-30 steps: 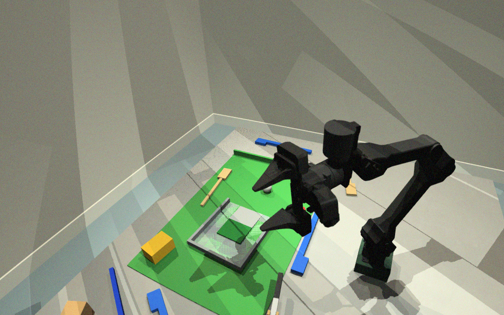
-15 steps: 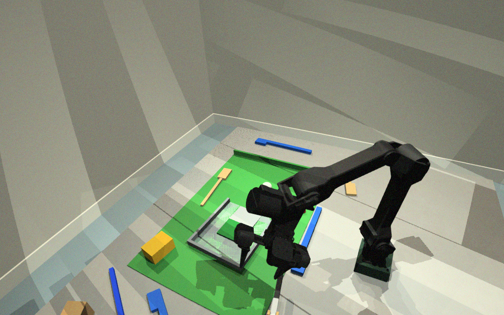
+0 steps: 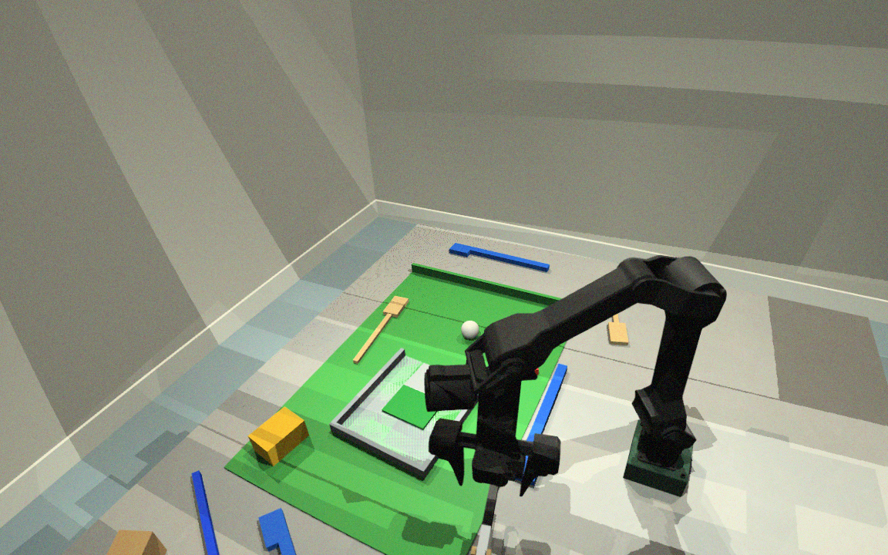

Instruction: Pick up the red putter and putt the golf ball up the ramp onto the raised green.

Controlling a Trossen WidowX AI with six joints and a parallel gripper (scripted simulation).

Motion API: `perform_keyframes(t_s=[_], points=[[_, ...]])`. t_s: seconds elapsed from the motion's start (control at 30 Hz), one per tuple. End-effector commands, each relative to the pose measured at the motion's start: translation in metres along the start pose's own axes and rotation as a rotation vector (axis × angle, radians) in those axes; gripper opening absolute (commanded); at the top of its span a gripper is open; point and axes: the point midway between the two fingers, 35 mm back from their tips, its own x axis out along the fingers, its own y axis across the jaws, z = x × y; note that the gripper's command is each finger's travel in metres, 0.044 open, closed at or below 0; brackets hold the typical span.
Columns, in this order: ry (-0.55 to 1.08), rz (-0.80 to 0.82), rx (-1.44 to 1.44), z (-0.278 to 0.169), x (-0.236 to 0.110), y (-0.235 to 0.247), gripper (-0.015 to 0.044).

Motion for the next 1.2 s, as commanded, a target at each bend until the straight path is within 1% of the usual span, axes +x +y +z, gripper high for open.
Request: perform_keyframes(t_s=[0.0, 0.13, 0.33, 0.5, 0.77, 1.17], points=[[0.001, 0.017, 0.010, -0.002, 0.009, 0.000, 0.0440], [0.001, 0.017, 0.010, -0.006, 0.024, 0.001, 0.0440], [0.001, 0.017, 0.010, -0.006, 0.027, 0.000, 0.0440], [0.001, 0.018, 0.010, -0.012, 0.046, 0.001, 0.0440], [0.001, 0.018, 0.010, -0.013, 0.049, 0.001, 0.0440], [0.001, 0.018, 0.010, -0.017, 0.067, 0.001, 0.0440]])
